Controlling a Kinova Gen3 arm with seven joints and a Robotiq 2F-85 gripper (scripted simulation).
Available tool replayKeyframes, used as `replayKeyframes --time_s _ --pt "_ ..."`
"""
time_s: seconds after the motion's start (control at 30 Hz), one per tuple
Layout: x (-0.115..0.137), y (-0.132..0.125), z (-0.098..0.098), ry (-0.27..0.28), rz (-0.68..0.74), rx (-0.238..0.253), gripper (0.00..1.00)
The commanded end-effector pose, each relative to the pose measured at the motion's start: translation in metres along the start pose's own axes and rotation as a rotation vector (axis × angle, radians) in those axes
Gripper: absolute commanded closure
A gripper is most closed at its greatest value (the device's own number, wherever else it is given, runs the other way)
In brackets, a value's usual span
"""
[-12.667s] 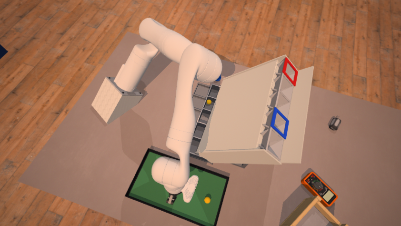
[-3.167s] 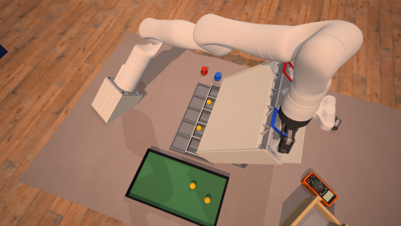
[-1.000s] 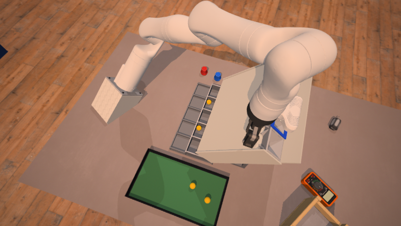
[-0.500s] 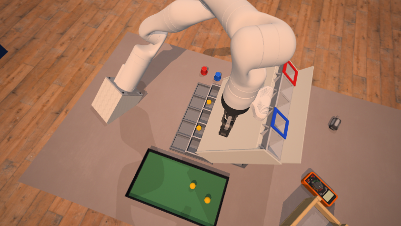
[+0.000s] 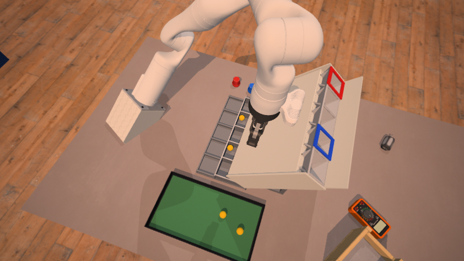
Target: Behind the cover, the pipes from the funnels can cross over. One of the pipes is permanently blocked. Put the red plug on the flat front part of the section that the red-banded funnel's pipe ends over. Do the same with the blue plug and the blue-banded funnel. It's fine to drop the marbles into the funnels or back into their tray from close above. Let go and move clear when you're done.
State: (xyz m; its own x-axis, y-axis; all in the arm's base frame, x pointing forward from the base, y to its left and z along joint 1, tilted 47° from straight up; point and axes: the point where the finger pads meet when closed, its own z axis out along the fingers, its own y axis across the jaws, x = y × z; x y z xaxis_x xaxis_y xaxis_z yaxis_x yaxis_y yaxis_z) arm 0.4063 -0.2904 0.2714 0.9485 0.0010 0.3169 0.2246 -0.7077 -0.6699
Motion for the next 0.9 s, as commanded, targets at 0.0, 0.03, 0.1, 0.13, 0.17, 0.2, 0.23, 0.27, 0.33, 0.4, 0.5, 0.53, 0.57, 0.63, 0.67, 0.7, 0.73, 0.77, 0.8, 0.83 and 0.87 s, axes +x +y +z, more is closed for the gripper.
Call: replayKeyframes --time_s 0.0,0.03,0.1,0.13,0.17,0.2,0.23,0.27,0.33,0.4,0.5,0.53,0.57,0.63,0.67,0.7,0.73,0.77,0.8,0.83,0.87 --pt "-0.041 -0.047 0.028 0.027 0.000 -0.022 0.00" --pt "-0.047 -0.054 0.033 0.027 0.000 -0.022 0.00" --pt "-0.058 -0.066 0.040 0.027 0.000 -0.022 0.00" --pt "-0.064 -0.073 0.044 0.027 0.000 -0.022 0.00" --pt "-0.068 -0.077 0.047 0.027 0.000 -0.022 0.00" --pt "-0.068 -0.077 0.047 0.027 0.000 -0.022 0.00" --pt "-0.068 -0.077 0.047 0.027 0.000 -0.022 0.00" --pt "-0.068 -0.077 0.047 0.027 0.000 -0.022 0.00" --pt "-0.095 -0.109 0.067 0.031 -0.001 -0.024 0.00" --pt "-0.105 -0.121 0.073 0.031 -0.001 -0.024 0.00" --pt "-0.106 -0.122 0.074 0.031 -0.001 -0.024 0.00" --pt "-0.106 -0.122 0.074 0.031 -0.001 -0.024 0.00" --pt "-0.106 -0.122 0.074 0.031 -0.001 -0.024 0.00" --pt "-0.106 -0.122 0.074 0.031 -0.001 -0.024 0.00" --pt "-0.106 -0.122 0.074 0.031 -0.001 -0.024 0.00" --pt "-0.106 -0.122 0.074 0.031 -0.001 -0.024 0.00" --pt "-0.106 -0.122 0.074 0.031 -0.001 -0.024 0.00" --pt "-0.106 -0.122 0.074 0.031 -0.001 -0.024 0.00" --pt "-0.106 -0.122 0.074 0.031 -0.001 -0.024 0.00" --pt "-0.106 -0.122 0.074 0.031 -0.001 -0.024 0.00" --pt "-0.107 -0.121 0.075 0.026 0.002 -0.018 0.00"
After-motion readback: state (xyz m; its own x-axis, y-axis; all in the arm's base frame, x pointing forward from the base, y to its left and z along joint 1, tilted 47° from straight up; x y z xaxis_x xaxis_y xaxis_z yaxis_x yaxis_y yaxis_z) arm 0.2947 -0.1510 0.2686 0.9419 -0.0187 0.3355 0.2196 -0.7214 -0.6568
